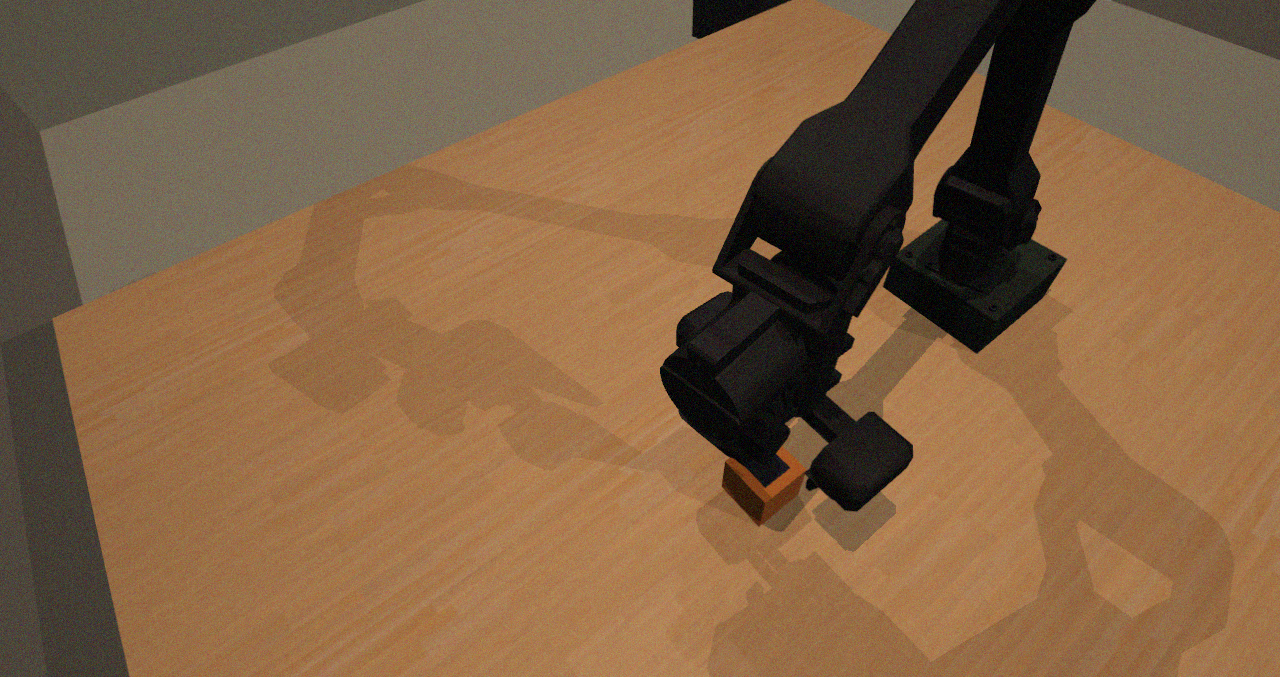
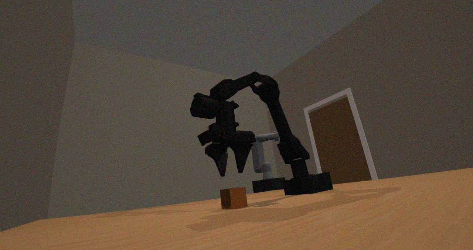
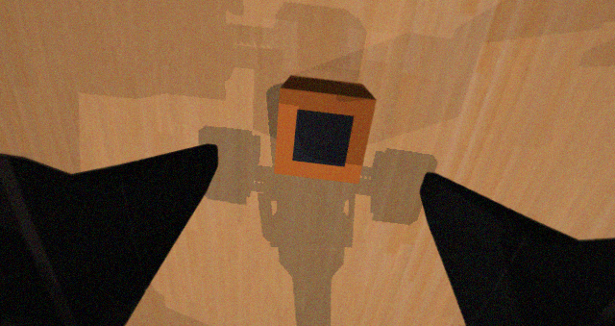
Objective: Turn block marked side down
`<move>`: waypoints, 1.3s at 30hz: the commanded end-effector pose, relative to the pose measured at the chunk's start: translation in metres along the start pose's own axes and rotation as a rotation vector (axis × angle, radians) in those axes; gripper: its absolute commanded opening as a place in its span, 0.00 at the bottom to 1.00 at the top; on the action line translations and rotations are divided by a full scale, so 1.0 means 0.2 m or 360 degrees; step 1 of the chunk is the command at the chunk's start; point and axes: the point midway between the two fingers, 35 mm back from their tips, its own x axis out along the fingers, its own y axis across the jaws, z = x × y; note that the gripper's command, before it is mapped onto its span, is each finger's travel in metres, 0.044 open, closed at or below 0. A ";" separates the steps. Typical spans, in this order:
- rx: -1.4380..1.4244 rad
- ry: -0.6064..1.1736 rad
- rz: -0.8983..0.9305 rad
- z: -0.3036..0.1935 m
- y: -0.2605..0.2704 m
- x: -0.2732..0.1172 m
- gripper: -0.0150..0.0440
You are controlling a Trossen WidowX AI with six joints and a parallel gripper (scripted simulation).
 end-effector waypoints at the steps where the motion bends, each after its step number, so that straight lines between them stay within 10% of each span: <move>1: -0.0007 0.0004 0.0009 0.00 0.00 0.04 1.00; 34: -0.0007 0.0004 0.0009 0.00 0.00 0.29 1.00; 39: -0.0007 0.0004 0.0009 0.00 0.00 0.29 0.78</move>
